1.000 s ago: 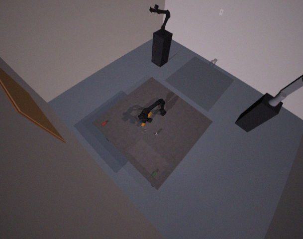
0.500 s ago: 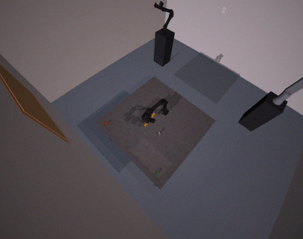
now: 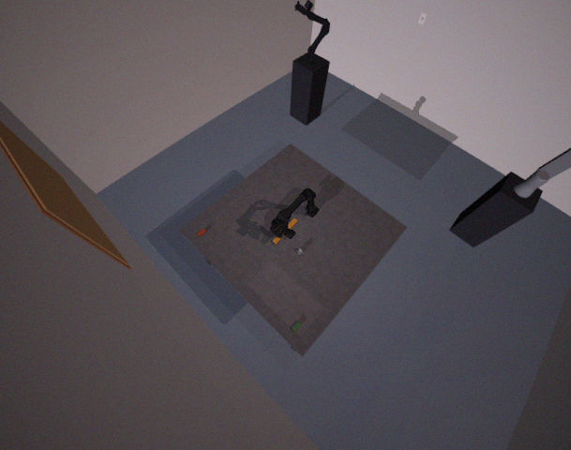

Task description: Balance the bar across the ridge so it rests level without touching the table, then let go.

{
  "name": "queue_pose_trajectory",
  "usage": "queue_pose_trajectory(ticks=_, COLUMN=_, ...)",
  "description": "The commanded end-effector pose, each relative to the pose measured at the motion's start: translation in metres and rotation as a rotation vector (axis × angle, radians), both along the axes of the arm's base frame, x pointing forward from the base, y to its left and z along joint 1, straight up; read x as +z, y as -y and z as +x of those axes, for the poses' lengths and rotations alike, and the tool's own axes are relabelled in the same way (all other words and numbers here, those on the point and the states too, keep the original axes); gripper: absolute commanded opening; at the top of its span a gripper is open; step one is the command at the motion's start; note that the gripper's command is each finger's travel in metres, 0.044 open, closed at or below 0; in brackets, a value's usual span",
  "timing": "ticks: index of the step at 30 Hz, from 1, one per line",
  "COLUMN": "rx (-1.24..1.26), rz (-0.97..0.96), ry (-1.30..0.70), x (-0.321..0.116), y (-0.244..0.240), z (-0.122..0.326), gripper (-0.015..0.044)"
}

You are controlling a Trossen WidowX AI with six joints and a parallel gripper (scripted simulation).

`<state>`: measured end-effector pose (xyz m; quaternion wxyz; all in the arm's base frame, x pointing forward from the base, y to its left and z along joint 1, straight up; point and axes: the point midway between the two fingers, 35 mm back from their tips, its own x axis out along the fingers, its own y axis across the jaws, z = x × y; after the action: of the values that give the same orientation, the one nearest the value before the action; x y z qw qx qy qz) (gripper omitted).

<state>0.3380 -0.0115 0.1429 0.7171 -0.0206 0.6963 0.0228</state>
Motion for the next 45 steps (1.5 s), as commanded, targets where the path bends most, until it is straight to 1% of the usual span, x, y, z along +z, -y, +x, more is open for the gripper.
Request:
queue_pose_trajectory(ticks=1, rx=-0.044, rz=-0.002, ry=-0.003, x=0.000, y=-0.016, z=0.006, gripper=0.0000)
queue_pose_trajectory(ticks=23, rx=-0.244, rz=0.009, ry=-0.003, x=0.001, y=-0.095, z=0.020, gripper=0.0000)
queue_pose_trajectory(ticks=41, rx=-0.412, rz=0.019, ry=-0.005, x=0.001, y=-0.161, z=0.015, gripper=0.0000)
queue_pose_trajectory(ticks=45, rx=-0.423, rz=0.019, ry=-0.006, x=0.000, y=-0.165, z=0.014, gripper=0.0000)
